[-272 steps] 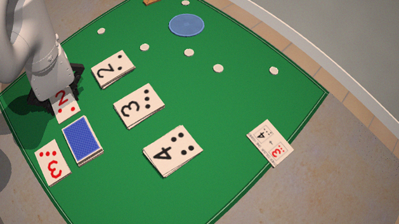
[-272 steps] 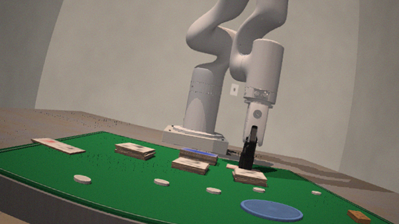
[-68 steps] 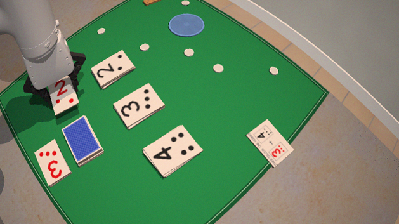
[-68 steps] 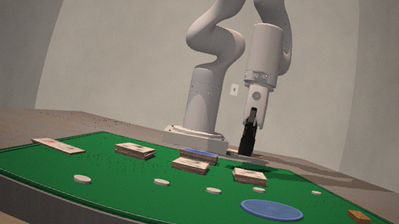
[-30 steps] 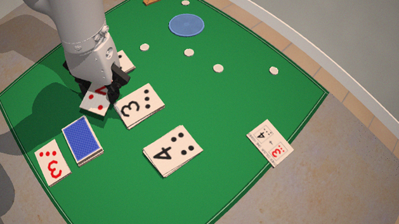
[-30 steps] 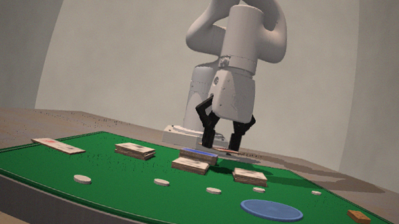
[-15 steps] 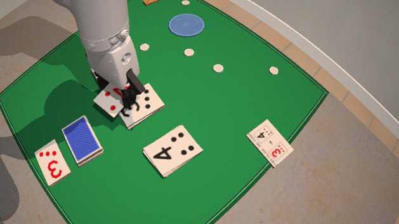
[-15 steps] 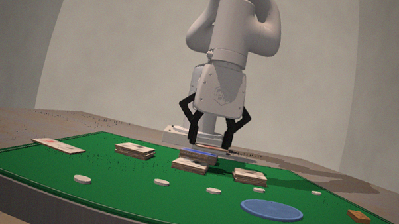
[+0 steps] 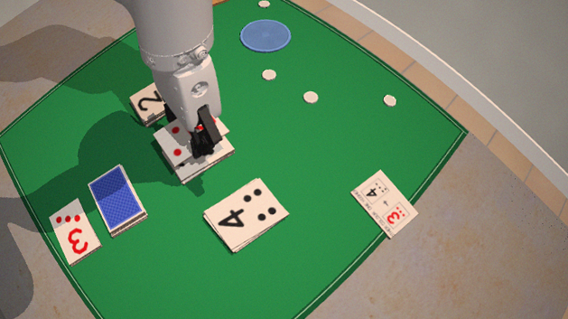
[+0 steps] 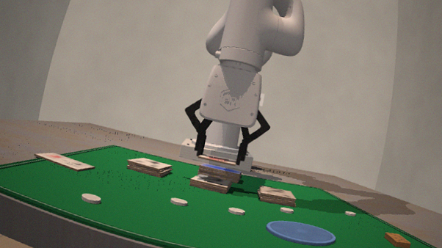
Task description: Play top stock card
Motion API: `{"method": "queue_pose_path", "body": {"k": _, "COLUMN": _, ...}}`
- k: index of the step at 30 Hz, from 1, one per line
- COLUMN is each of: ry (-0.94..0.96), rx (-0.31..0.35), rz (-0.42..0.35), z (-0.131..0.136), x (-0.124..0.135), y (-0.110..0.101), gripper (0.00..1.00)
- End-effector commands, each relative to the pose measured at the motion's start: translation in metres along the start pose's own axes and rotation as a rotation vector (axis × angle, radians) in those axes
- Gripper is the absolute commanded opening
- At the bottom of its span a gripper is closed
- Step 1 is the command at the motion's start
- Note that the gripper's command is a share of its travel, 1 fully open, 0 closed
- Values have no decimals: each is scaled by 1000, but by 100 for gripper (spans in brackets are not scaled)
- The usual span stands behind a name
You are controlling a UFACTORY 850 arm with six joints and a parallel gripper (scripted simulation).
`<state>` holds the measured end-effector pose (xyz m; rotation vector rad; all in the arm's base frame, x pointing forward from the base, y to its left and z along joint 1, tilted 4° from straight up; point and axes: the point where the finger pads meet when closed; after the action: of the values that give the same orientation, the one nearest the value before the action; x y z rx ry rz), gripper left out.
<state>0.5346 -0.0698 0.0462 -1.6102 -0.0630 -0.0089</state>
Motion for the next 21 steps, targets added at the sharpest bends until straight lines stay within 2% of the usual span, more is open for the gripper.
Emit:
{"method": "queue_pose_path", "body": {"k": 1, "ry": 38, "rx": 0, "rz": -2, "z": -4, "x": 3, "y": -1, "gripper": 53}}
{"method": "queue_pose_path", "body": {"k": 21, "ry": 45, "rx": 0, "rz": -2, "z": -4, "x": 4, "y": -1, "gripper": 53}}
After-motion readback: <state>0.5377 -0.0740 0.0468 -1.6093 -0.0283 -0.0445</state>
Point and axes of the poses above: the point where the finger pads meet when closed, its own y axis out along the fingers, its own z axis across the jaws, x = y × z, and after that the axes turned 14 degrees about -y, right-handed
